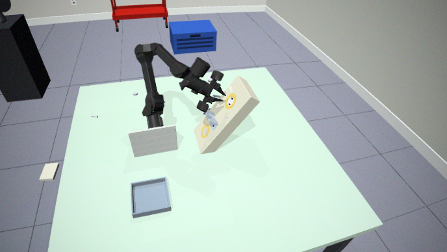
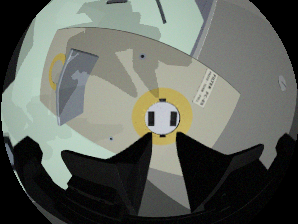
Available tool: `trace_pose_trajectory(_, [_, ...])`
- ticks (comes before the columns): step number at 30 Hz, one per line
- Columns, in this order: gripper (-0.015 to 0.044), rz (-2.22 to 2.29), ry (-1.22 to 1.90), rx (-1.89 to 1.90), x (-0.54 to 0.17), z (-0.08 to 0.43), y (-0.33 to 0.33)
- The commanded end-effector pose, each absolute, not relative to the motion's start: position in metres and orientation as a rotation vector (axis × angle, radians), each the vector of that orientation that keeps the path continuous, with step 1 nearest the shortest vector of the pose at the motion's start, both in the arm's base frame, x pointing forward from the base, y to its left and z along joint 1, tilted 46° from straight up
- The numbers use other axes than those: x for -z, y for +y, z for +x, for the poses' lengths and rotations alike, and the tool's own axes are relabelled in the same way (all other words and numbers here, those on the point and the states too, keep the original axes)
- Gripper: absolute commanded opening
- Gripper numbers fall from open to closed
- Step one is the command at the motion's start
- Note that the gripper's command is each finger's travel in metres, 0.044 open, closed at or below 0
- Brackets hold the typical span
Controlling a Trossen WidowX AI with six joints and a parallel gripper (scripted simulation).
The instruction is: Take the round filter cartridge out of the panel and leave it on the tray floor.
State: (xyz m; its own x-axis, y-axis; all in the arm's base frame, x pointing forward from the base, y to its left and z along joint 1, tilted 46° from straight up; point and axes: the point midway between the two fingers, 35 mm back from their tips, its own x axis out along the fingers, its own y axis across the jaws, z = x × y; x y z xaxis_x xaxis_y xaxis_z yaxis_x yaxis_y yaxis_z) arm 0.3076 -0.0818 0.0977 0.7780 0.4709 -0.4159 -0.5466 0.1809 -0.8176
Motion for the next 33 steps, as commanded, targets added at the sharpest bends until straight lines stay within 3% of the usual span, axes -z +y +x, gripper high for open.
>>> trace_pose_trajectory(1, [0.0113, -1.184, 0.079, -0.721, -0.094, 0.313, -0.078])
trace_pose_trajectory(33, [0.0113, -1.181, 0.071, -0.713, -0.083, 0.337, -0.061])
